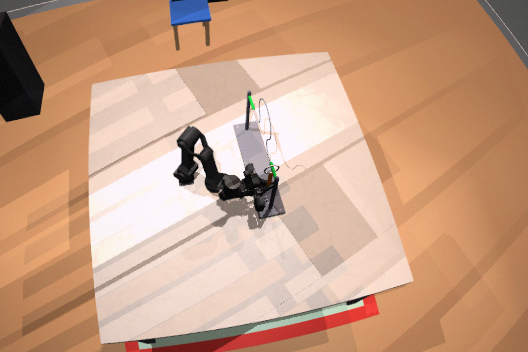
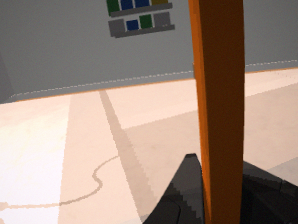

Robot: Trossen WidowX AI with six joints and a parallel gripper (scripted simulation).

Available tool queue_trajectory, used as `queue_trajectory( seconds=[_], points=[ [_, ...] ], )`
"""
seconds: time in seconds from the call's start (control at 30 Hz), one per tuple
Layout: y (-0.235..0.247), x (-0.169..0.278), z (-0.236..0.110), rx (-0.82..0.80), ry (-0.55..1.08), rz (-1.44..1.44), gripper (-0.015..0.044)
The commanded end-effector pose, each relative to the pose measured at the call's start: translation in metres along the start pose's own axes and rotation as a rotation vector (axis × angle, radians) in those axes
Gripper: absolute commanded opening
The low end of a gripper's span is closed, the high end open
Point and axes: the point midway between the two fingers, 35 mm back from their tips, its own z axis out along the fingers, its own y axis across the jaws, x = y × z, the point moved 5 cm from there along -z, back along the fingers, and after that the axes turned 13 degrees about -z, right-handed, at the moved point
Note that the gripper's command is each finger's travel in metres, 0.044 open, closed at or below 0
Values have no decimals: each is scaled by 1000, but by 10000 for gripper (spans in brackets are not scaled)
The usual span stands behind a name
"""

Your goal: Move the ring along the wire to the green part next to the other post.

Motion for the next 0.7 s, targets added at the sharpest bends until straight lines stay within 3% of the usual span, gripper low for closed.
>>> queue_trajectory(
  seconds=[0.0, 0.67],
  points=[
    [0, 0, 0, 0, 0, 0, -150],
    [-6, -17, -1, -2, -2, 3, -150]
  ],
)
